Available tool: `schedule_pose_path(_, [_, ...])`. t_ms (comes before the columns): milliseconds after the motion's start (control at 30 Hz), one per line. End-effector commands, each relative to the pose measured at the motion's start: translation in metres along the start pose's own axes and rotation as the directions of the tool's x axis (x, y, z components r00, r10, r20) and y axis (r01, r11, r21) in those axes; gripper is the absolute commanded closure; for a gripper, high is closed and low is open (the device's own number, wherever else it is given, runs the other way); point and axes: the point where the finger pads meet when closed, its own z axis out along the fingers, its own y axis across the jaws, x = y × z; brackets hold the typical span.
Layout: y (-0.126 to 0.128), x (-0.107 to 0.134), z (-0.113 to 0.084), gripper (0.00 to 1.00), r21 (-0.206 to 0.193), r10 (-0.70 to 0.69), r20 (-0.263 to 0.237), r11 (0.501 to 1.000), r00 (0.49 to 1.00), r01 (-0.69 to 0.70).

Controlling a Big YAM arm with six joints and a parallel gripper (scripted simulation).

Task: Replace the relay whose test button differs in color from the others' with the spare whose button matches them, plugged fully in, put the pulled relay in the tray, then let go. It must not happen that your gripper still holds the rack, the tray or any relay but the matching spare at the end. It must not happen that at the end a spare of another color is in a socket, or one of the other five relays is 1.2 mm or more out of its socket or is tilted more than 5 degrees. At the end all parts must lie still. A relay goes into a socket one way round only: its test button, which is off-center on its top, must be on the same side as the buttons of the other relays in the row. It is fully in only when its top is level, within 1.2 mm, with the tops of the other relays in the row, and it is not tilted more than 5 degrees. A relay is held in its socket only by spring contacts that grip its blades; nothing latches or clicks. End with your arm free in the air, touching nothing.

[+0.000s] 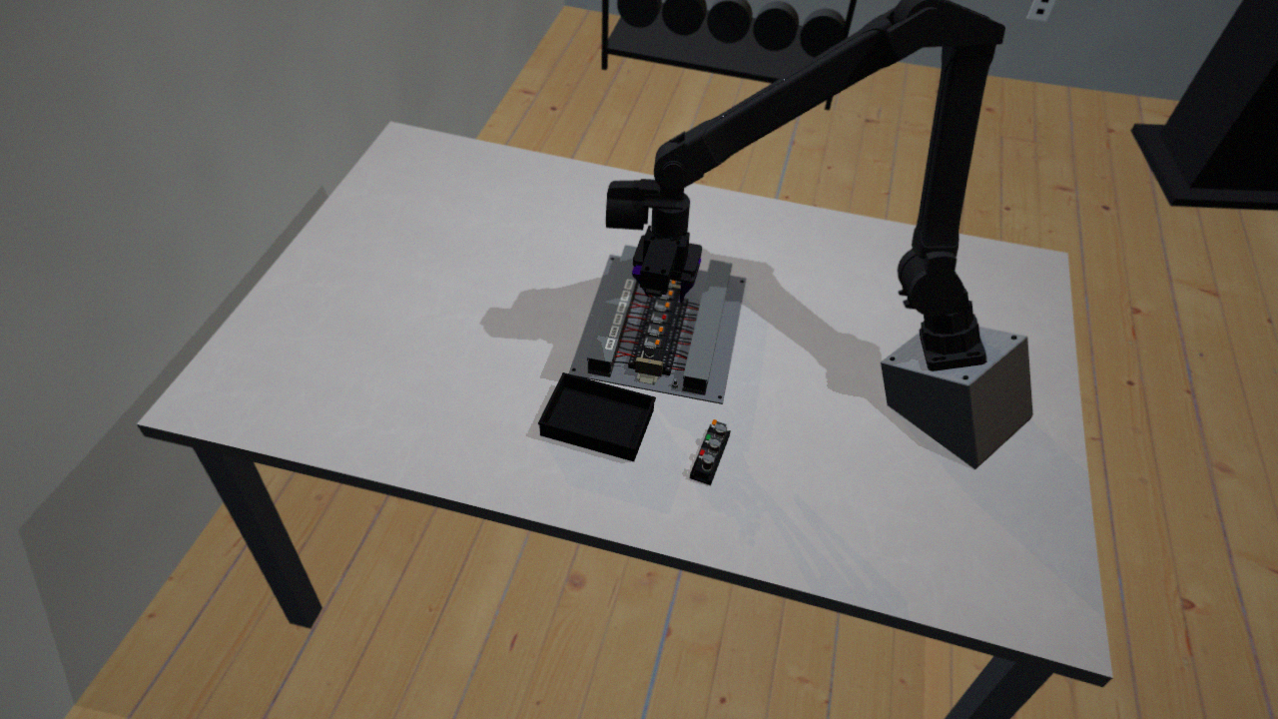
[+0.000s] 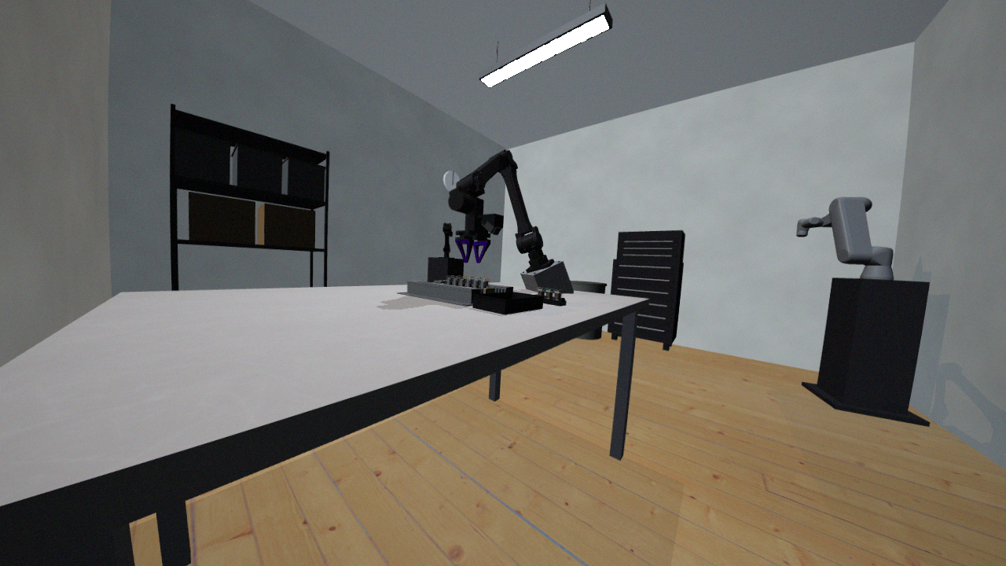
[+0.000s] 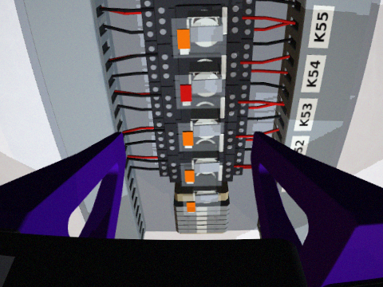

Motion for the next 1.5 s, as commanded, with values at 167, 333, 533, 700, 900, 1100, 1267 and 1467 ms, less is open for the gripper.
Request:
schedule_pose_path(167, [-0.017,-0.001,-0.009,0.41,0.048,-0.034,0.017,0.998,0.999,0.033])
schedule_pose_path(333, [-0.02,-0.006,-0.01,0.41,0.051,-0.043,0.019,0.998,0.999,0.042])
schedule_pose_path(533, [-0.022,-0.008,-0.01,0.41,0.052,-0.047,0.019,0.998,0.999,0.046])
schedule_pose_path(700, [-0.022,-0.006,-0.01,0.41,0.052,-0.044,0.018,0.998,0.999,0.043])
schedule_pose_path(900, [-0.023,-0.005,-0.009,0.41,0.051,-0.041,0.017,0.998,0.999,0.04])
schedule_pose_path(1100, [-0.023,-0.005,-0.009,0.41,0.051,-0.04,0.017,0.998,0.999,0.039])
schedule_pose_path(1267, [-0.025,-0.005,-0.011,0.41,0.053,-0.04,0.017,0.998,0.999,0.039])
schedule_pose_path(1467, [-0.027,-0.006,-0.015,0.41,0.049,-0.043,0.017,0.998,0.999,0.043])
